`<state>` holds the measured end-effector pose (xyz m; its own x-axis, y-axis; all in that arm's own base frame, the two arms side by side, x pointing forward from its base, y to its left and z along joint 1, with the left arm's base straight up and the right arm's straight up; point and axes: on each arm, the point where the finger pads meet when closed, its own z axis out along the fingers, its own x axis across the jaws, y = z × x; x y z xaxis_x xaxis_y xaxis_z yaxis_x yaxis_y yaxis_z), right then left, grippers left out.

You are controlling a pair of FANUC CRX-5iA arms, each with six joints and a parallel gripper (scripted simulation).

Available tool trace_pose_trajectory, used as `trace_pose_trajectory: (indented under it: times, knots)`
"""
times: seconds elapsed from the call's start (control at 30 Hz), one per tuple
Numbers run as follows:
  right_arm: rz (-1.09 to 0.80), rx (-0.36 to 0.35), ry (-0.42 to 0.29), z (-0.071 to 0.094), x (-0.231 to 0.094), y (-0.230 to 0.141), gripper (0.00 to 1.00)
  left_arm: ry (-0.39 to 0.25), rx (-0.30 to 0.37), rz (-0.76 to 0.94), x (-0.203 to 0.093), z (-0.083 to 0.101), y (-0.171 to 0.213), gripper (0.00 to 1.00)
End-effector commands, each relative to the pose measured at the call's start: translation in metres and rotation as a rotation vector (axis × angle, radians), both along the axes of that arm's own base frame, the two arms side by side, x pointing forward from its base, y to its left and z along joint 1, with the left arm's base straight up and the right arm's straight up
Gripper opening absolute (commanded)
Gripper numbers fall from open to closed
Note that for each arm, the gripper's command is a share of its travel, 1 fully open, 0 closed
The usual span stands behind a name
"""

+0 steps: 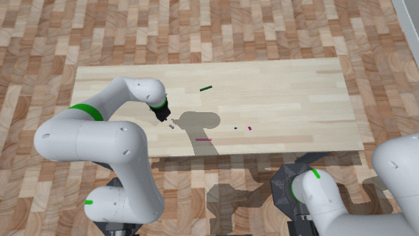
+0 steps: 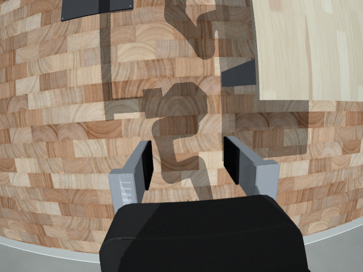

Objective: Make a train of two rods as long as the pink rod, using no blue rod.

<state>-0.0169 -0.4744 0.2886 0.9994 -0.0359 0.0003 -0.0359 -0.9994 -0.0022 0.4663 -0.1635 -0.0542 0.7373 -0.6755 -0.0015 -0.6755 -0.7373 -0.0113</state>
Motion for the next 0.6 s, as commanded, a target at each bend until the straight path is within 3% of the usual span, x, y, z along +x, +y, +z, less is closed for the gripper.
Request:
trace_pose_trajectory:
  times: [0.0, 0.33, 0.57]
  knots:
    - [0.0, -0.002, 0.0, 0.001, 0.0, 0.0, 1.0, 0.005, -0.009, -0.017, 0.006, 0.0, 0.002, 0.24]
    - [0.0, -0.002, 0.0, 0.001, 0.0, 0.0, 1.0, 0.005, -0.009, -0.017, 0.006, -0.001, 0.002, 0.24]
    - [0.0, -0.002, 0.0, 0.001, 0.0, 0.0, 1.0, 0.005, -0.01, -0.017, 0.006, -0.013, 0.001, 0.24]
